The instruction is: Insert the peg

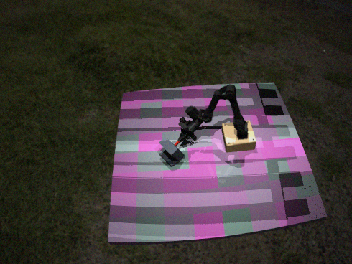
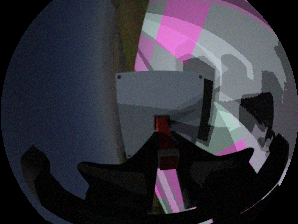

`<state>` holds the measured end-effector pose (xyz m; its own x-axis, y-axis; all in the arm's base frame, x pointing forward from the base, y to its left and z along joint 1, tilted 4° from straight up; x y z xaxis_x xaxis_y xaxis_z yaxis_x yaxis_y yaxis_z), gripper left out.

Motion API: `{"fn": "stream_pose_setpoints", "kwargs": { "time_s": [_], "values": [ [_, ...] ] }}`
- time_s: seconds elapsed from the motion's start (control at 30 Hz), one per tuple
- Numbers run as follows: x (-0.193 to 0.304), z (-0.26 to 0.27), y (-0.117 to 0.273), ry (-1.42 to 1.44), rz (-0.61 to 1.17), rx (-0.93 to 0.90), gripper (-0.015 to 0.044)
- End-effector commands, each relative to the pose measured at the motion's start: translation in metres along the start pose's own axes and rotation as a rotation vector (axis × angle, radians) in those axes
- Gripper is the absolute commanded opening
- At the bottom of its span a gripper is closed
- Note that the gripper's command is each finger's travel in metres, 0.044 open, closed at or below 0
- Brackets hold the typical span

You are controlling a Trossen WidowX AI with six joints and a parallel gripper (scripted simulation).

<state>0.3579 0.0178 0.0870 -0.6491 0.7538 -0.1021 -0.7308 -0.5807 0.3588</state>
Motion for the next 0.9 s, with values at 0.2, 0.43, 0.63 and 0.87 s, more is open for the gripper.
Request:
{"fn": "stream_pose_setpoints", "kwargs": {
  "time_s": [0.2,0.43,0.63,0.87],
  "values": [
    [0.000,-0.002,-0.007,-0.007,-0.003,0.004,0.0000],
    [0.000,-0.002,-0.012,-0.007,-0.003,0.004,0.0000],
    [0.000,-0.002,-0.015,-0.007,-0.003,0.004,0.0000],
    [0.000,-0.002,-0.017,-0.007,-0.003,0.004,0.0000]
  ]
}}
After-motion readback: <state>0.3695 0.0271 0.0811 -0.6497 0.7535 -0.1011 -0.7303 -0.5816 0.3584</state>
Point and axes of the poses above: the point midway between the two fingers, 35 mm back from their tips, its own y axis back along the fingers, its own z axis across the jaws, x = y × z, the point moved 4 cm from there along y, back along the fingers, and after that the axes turned 1 degree about y, right-handed, at the moved point
